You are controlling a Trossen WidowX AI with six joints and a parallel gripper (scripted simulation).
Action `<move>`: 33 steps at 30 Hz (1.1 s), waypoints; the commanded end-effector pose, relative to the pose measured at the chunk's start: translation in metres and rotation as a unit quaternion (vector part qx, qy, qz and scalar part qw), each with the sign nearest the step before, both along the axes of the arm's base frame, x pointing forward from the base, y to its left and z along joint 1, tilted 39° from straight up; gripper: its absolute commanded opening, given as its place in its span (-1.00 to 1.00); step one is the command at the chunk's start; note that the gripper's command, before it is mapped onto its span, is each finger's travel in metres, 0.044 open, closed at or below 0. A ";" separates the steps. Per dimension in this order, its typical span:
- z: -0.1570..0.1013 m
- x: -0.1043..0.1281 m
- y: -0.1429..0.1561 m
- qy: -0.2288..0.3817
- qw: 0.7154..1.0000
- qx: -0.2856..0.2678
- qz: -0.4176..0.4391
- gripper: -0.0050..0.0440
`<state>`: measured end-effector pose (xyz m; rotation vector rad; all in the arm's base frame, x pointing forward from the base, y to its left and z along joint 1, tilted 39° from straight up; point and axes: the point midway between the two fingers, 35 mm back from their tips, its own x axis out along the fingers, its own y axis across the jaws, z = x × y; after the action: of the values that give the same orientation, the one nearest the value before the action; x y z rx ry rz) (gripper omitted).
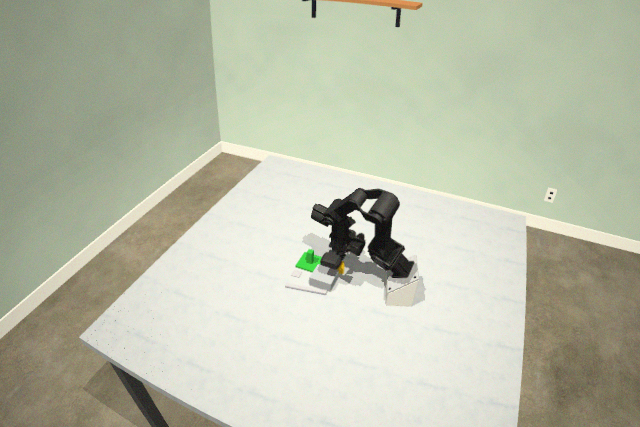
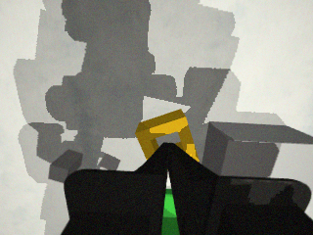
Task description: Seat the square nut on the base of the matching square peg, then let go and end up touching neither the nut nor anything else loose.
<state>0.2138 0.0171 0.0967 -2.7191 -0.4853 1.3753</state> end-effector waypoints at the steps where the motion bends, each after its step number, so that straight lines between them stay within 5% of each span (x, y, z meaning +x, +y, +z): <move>1: -0.002 0.001 0.001 0.002 1.000 0.001 -0.001 -0.80; 20: -0.005 0.007 -0.007 0.002 1.000 0.001 -0.001 -0.80; 25: 0.029 -0.012 -0.021 -0.008 1.000 -0.004 -0.001 -0.80; 33: 0.034 -0.021 -0.021 0.002 1.000 0.001 -0.001 -0.80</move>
<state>0.1948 -0.0034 0.1271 -2.7135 -0.4767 1.3810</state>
